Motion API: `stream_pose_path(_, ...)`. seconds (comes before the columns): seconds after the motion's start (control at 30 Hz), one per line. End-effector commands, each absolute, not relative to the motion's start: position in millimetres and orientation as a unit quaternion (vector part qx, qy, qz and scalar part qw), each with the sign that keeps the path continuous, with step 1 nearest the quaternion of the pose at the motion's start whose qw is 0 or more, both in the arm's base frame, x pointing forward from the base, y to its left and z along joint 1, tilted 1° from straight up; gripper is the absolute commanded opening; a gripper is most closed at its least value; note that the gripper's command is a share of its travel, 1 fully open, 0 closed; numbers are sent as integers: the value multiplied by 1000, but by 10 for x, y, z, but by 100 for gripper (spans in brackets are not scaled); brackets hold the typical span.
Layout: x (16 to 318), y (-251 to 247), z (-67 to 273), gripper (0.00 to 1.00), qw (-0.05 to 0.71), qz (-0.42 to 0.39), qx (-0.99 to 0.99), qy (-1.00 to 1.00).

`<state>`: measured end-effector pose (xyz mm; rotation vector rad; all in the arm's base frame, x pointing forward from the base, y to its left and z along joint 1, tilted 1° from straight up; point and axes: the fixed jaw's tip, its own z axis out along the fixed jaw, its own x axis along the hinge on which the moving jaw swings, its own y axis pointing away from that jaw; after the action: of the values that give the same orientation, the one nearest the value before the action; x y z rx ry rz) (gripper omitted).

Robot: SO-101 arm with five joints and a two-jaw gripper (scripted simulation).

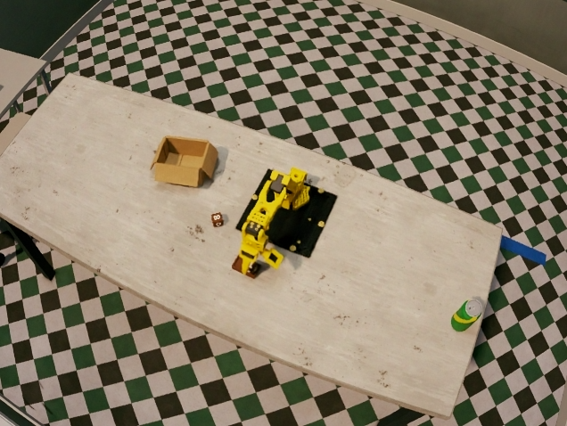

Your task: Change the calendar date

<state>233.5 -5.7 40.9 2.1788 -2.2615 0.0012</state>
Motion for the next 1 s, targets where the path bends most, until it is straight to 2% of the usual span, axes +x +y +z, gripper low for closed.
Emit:
stream_pose_path(0.0, 2357, -53, 596, 36, -12, 12, 693, -721)
stream_pose_path(0.23, 2342, -53, 692, 36, -15, 15, 693, -721)
stream_pose_path(0.97, 2342, -53, 694, 36, -15, 15, 693, -721)
